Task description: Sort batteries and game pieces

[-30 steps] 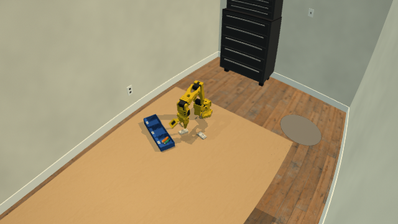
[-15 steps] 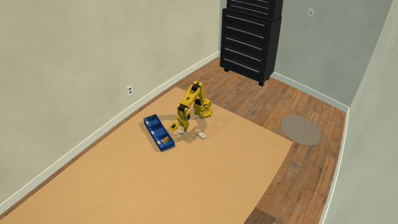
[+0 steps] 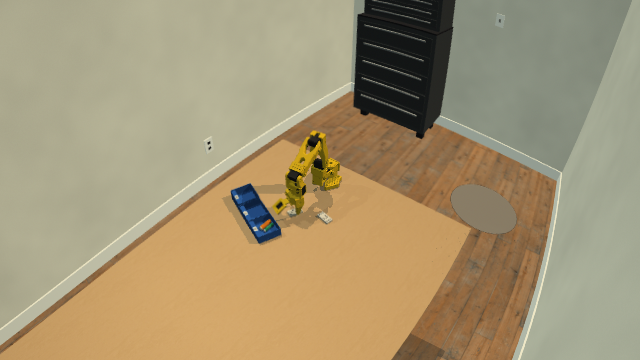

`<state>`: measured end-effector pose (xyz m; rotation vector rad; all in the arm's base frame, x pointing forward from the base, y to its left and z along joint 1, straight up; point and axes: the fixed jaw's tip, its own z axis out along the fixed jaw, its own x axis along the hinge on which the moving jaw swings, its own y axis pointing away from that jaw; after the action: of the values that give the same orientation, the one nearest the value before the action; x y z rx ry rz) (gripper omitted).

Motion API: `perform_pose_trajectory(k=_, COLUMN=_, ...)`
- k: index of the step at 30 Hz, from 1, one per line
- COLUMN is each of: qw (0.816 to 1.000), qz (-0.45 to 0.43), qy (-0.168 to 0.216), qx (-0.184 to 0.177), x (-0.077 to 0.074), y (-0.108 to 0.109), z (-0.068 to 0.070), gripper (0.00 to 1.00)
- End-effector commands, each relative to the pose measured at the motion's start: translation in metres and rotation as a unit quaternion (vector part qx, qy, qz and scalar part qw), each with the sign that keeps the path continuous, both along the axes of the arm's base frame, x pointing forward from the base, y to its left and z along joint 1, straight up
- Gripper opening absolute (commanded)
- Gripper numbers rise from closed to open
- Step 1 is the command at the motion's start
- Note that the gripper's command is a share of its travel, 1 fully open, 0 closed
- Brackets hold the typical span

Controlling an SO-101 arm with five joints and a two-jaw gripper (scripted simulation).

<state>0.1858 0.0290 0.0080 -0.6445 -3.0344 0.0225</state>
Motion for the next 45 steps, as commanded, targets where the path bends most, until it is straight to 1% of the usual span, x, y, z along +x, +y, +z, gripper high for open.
perform_pose_trajectory(k=1, qw=1.000, qz=0.001, qy=-0.010, qx=0.002, x=0.0024, y=0.0023, z=0.0013, gripper=0.29)
perform_pose_trajectory(k=3, qw=1.000, qz=0.001, qy=-0.010, qx=0.002, x=0.0024, y=0.0023, z=0.0013, gripper=0.29)
perform_pose_trajectory(k=4, qw=1.000, qz=0.001, qy=-0.028, qx=0.004, x=0.0045, y=0.0026, z=0.0007, gripper=0.29)
perform_pose_trajectory(k=27, qw=1.000, qz=0.001, qy=-0.028, qx=0.004, x=0.0045, y=0.0026, z=0.0007, gripper=0.28)
perform_pose_trajectory(k=35, qw=1.000, qz=0.001, qy=-0.028, qx=0.004, x=0.0045, y=0.0026, z=0.0007, gripper=0.23)
perform_pose_trajectory(k=37, qw=1.000, qz=0.001, qy=-0.028, qx=0.004, x=0.0045, y=0.0026, z=0.0007, gripper=0.23)
perform_pose_trajectory(k=45, qw=1.000, qz=0.001, qy=-0.028, qx=0.004, x=0.0045, y=0.0026, z=0.0007, gripper=0.14)
